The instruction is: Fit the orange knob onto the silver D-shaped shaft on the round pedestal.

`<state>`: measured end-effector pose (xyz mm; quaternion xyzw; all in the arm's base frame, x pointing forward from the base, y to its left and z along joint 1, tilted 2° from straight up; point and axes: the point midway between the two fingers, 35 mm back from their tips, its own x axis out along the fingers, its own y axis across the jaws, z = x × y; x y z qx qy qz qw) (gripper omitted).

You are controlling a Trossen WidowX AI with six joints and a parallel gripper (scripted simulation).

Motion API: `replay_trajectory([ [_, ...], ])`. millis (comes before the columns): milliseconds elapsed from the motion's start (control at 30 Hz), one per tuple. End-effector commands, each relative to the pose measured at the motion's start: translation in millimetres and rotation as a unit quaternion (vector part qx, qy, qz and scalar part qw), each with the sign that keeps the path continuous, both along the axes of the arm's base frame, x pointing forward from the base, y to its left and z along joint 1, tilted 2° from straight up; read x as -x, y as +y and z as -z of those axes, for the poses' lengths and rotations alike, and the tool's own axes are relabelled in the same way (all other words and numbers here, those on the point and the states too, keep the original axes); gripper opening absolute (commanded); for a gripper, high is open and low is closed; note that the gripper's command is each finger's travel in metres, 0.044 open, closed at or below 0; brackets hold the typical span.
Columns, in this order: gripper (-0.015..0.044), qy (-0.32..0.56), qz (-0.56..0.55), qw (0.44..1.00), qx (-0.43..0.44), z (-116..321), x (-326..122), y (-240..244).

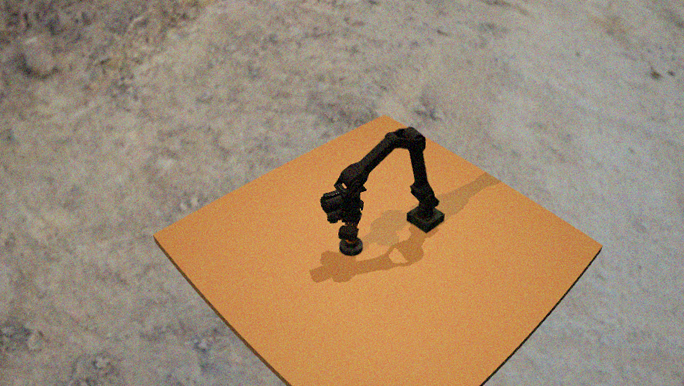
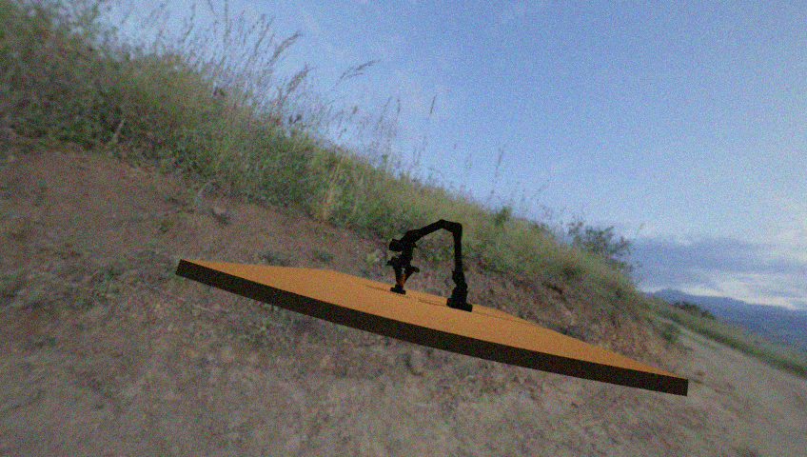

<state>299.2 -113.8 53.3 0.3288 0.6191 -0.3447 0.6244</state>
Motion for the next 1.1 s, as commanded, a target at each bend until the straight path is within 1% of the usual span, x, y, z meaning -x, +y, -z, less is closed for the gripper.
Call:
replay_trajectory([
  [0,0.0000,0.002,0.000,1.000,0.001,2.5,0.6,-0.4],
  [233,0.0000,0.000,0.000,1.000,0.000,0.5,0.2,0.0],
  [800,0.0440,0.000,0.000,1.000,0.000,0.5,0.2,0.0],
  [1000,0.0440,0.000,0.000,1.000,0.000,0.5,0.2,0.0],
  [1067,0.0440,0.000,0.000,1.000,0.000,-7.8,-1.2,-0.2],
])
